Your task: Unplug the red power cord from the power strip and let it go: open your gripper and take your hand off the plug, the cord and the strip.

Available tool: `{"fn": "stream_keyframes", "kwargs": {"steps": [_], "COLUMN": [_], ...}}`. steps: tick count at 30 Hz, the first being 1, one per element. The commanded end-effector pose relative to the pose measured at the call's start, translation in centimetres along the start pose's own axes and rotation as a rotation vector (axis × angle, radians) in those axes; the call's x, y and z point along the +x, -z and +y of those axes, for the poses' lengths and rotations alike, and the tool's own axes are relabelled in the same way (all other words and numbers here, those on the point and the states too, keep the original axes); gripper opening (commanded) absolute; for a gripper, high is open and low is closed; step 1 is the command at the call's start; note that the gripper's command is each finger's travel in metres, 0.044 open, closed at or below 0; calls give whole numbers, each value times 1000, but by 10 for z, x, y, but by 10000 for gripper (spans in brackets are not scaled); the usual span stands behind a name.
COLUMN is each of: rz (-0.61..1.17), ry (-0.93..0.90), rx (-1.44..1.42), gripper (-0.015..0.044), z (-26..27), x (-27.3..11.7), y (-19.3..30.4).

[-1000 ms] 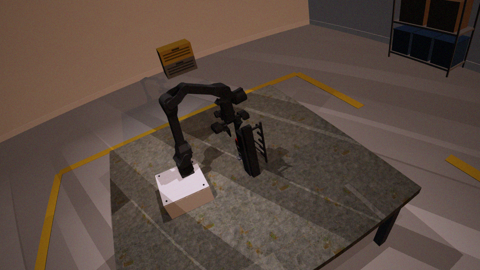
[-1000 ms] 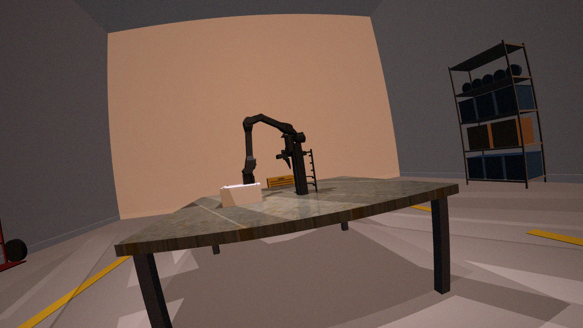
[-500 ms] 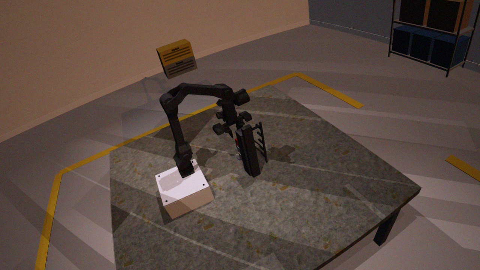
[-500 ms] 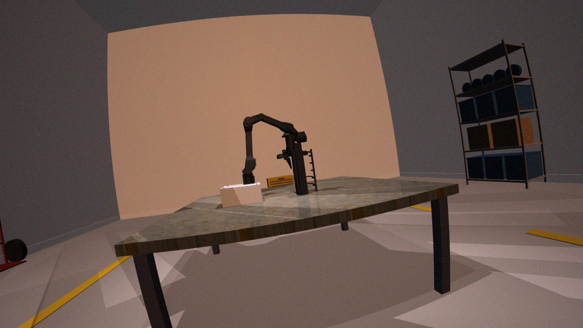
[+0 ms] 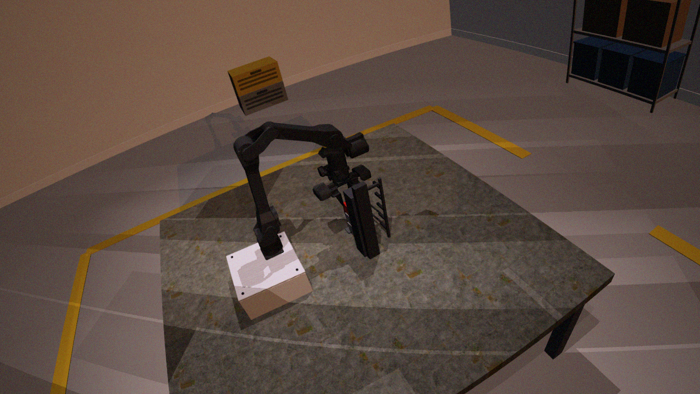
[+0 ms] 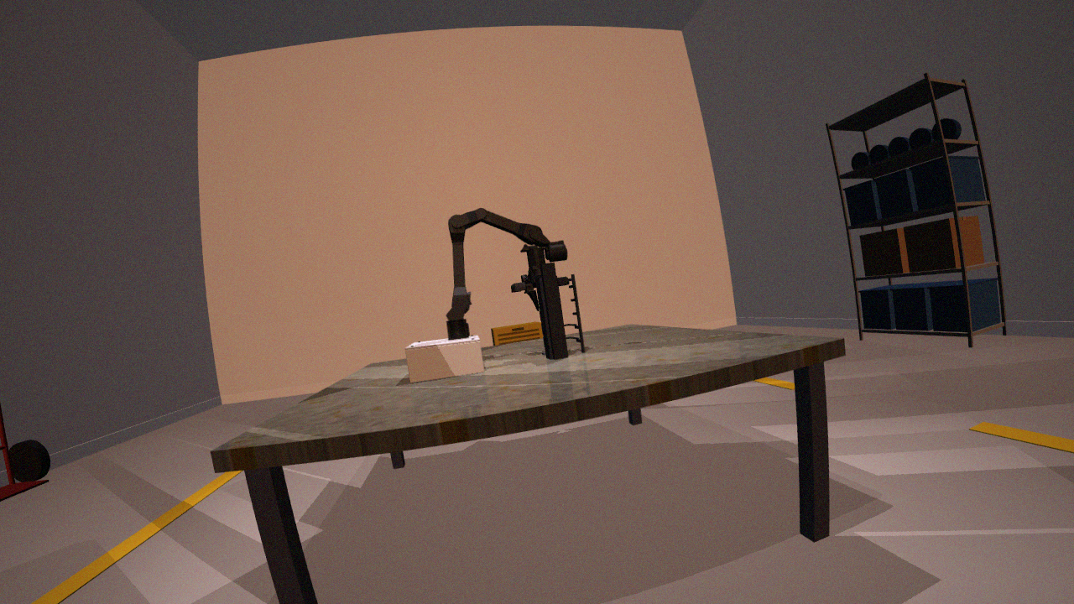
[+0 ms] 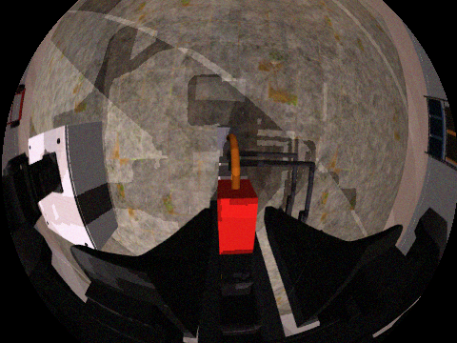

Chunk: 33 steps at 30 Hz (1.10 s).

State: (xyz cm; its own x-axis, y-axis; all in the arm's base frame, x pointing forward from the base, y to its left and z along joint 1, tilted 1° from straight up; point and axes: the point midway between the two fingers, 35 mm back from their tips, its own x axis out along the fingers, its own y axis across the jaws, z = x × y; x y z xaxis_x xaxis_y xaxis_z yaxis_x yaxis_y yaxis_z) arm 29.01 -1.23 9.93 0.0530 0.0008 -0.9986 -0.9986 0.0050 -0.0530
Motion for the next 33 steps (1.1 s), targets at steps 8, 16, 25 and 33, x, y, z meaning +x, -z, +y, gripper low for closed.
{"fn": "stream_keyframes", "kwargs": {"steps": [8,16,25,33], "rz": [2,0,0,-1], "ry": [-2,0,0,0], "rx": [-5,-1,-1,-1], "gripper": [160,55,0,0], "z": [1,1,1,-1], "x": [10,9,9,9], "y": [2,2,2,-8]}}
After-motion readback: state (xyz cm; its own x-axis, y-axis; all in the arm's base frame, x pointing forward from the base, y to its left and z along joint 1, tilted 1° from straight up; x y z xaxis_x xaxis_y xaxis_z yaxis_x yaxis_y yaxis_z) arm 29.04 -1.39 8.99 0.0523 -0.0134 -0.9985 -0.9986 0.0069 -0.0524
